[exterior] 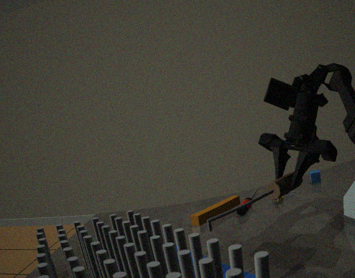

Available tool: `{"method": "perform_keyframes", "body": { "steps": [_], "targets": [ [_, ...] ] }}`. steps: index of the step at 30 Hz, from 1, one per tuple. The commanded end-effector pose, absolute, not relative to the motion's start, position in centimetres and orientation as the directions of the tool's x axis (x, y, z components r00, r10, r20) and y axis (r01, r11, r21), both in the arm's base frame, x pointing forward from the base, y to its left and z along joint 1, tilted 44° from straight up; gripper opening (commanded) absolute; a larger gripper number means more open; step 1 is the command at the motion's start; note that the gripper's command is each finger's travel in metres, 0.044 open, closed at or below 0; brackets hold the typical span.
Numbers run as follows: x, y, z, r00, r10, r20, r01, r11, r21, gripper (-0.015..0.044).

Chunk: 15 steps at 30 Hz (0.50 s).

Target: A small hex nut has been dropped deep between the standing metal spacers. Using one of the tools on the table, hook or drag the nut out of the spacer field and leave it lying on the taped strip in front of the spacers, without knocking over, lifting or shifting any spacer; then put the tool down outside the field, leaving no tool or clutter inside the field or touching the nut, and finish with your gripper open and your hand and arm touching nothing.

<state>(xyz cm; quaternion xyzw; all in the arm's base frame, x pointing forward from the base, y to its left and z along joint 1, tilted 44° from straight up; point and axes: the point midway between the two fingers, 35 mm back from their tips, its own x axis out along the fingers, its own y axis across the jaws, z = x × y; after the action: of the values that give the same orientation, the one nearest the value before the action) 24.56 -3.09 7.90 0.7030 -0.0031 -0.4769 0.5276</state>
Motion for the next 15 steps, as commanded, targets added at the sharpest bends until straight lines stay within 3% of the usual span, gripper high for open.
{"method": "perform_keyframes", "body": {
  "steps": [1,9,15],
  "targets": [
    [24.5,-1.9,9.6,0.553,-0.511,-0.658,0.487,-0.442,0.753,0.0000],
    [23.8,0.1,12.2,0.567,-0.515,-0.642,0.480,-0.427,0.766,0.0000],
    [24.9,1.0,10.5,0.544,-0.473,-0.693,0.583,-0.380,0.718,0.0000]
  ]
}}
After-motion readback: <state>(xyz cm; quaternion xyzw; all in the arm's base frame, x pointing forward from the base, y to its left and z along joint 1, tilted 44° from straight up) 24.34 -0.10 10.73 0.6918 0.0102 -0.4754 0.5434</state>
